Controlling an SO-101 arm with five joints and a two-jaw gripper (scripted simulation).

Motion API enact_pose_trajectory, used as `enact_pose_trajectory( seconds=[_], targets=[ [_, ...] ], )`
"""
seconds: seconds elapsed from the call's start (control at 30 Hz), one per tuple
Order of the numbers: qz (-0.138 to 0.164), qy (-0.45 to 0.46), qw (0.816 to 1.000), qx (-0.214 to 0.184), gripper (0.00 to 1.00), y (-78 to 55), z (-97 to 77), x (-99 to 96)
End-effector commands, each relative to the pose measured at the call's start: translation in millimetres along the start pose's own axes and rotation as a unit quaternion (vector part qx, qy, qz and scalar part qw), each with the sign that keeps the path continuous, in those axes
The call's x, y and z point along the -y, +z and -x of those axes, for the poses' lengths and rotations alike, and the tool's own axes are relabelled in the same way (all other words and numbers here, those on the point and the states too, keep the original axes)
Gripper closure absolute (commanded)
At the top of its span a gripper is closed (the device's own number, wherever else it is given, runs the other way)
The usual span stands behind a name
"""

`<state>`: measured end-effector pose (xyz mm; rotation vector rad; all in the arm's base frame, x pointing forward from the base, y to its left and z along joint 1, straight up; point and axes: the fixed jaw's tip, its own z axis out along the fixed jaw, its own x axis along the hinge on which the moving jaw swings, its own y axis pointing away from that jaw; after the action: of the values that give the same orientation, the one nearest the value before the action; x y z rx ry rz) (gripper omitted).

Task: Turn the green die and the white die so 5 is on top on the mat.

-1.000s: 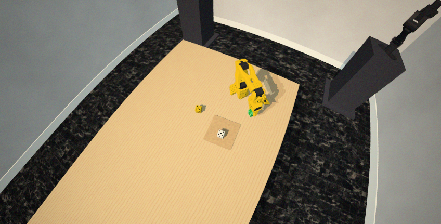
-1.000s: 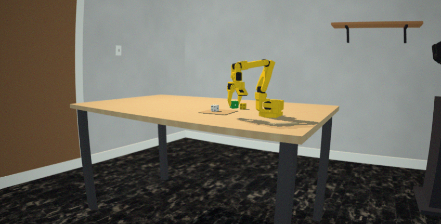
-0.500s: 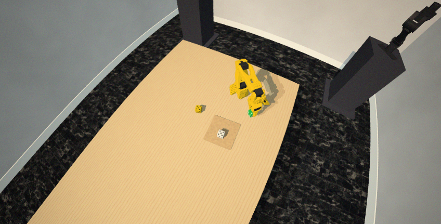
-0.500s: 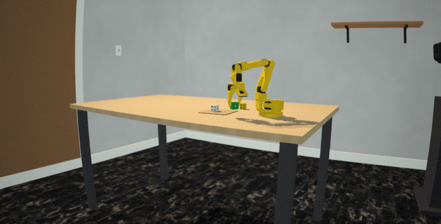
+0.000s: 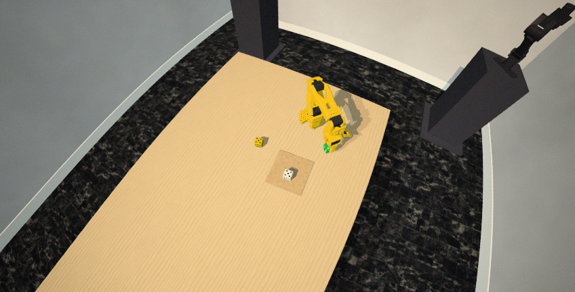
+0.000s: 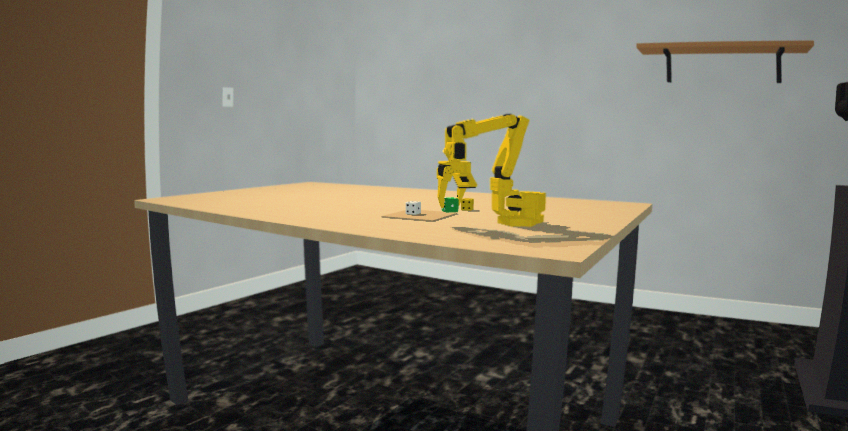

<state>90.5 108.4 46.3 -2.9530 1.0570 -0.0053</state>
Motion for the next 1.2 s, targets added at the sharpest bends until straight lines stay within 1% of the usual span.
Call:
enact_pose_trajectory(
  seconds=[0.0, 0.3, 0.6, 0.87, 1.17],
  targets=[
    [-0.018, 0.001, 1.000, 0.001, 1.00, -1.2, 1.3, 4.3],
    [-0.018, 0.001, 1.000, 0.001, 1.00, -0.1, 1.3, 4.3],
    [-0.018, 0.001, 1.000, 0.001, 1.00, 5.2, 1.3, 4.5],
    [-0.018, 0.001, 1.000, 0.001, 1.00, 5.9, 1.3, 4.5],
    [-0.018, 0.001, 1.000, 0.001, 1.00, 11.2, 1.3, 4.6]
  ],
)
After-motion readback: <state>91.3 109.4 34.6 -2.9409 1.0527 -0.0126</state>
